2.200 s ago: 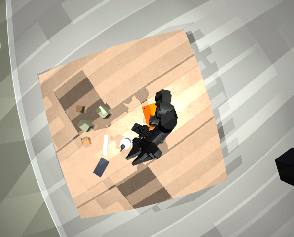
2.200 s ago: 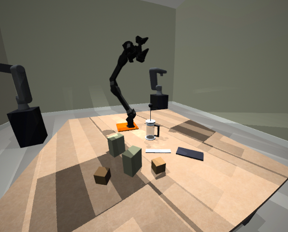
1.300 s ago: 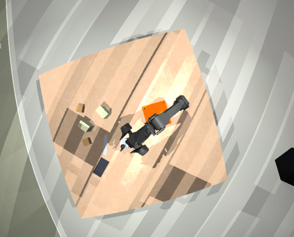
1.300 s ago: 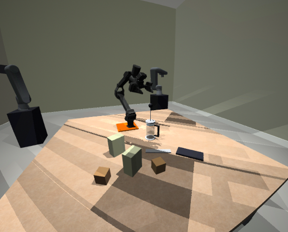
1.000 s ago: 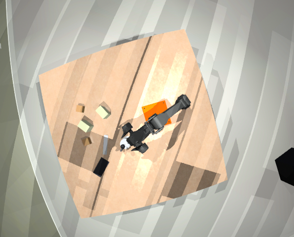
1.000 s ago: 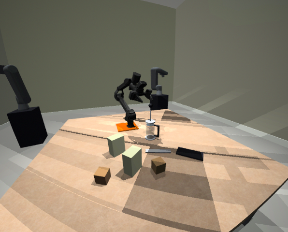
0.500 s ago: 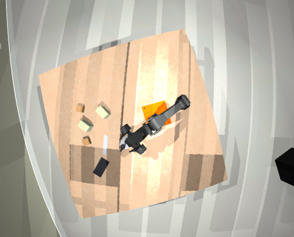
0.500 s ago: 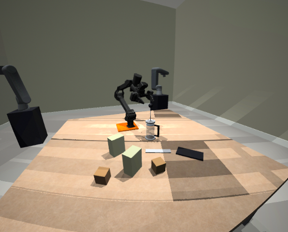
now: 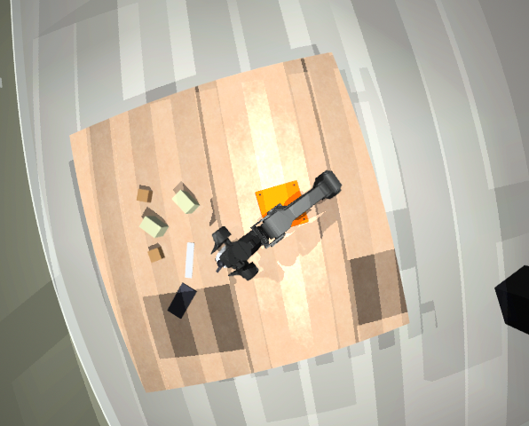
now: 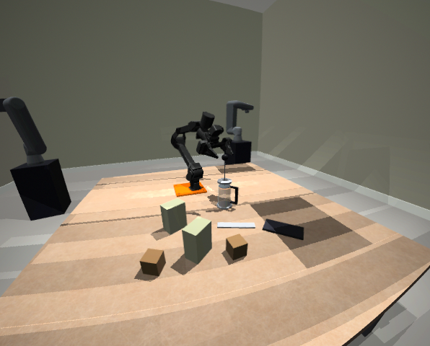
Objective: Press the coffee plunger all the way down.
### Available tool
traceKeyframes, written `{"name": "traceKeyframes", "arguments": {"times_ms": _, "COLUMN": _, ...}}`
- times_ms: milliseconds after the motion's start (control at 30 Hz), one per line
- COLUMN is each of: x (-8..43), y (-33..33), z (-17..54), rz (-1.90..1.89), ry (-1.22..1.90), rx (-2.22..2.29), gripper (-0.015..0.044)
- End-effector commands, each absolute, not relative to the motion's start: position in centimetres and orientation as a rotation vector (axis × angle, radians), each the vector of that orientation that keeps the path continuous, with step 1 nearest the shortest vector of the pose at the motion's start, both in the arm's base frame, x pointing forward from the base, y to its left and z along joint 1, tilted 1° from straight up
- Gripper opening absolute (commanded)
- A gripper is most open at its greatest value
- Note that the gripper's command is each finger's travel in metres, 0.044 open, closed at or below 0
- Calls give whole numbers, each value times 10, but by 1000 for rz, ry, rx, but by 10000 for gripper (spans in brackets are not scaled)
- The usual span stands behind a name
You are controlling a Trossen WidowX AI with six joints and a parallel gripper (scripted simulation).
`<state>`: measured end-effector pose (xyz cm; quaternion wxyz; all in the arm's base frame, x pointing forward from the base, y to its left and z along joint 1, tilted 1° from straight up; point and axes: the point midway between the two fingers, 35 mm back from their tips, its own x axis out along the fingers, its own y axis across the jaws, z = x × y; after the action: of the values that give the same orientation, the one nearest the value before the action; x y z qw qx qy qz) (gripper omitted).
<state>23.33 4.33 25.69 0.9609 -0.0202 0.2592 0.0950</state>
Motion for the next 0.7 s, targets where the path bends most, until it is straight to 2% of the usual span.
{"name": "traceKeyframes", "arguments": {"times_ms": 0, "x": 235, "y": 43, "z": 253, "rz": 189, "ry": 531, "rx": -42, "gripper": 414}}
{"name": "traceKeyframes", "arguments": {"times_ms": 367, "x": 235, "y": 43, "z": 253, "rz": 189, "ry": 531, "rx": -42, "gripper": 125}}
{"name": "traceKeyframes", "arguments": {"times_ms": 667, "x": 235, "y": 43, "z": 253, "rz": 189, "ry": 531, "rx": -42, "gripper": 112}}
